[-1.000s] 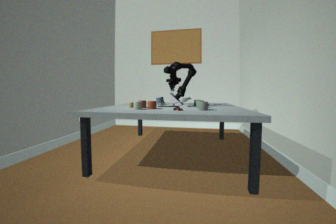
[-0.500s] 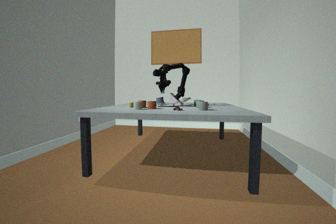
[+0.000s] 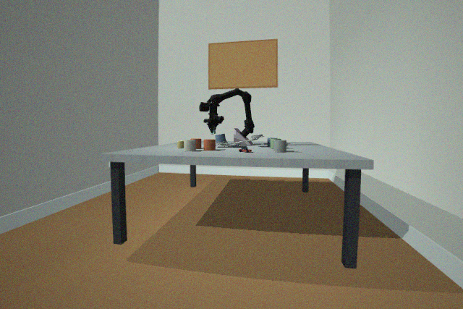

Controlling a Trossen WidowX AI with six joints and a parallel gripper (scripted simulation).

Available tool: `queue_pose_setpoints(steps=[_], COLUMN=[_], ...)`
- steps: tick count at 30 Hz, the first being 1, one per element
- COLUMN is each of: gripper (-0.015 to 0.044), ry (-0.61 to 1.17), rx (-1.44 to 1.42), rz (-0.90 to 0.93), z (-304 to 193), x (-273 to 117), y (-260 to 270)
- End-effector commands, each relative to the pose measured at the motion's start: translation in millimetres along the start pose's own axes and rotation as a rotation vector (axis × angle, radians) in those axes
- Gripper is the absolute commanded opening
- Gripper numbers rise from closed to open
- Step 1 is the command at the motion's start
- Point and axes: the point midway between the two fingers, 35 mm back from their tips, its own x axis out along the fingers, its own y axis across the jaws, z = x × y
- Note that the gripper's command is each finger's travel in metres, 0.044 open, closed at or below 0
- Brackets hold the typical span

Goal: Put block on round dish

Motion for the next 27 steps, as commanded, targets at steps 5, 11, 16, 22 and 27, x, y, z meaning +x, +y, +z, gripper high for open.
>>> queue_pose_setpoints(steps=[5,11,16,22,27], gripper=[0.0,0.0,0.0,0.0,0.0], ry=[-0.013,-0.015,-0.016,-0.016,-0.017], rx=[-0.021,-0.022,-0.022,-0.023,-0.023], rz=[0.007,0.008,0.008,0.008,0.008], z=[-43.8,-47.3,-46.8,-46.3,-46.2], x=[24.2,32.2,58.4,68.6,73.4], y=[15.7,17.1,17.1,17.6,17.5])
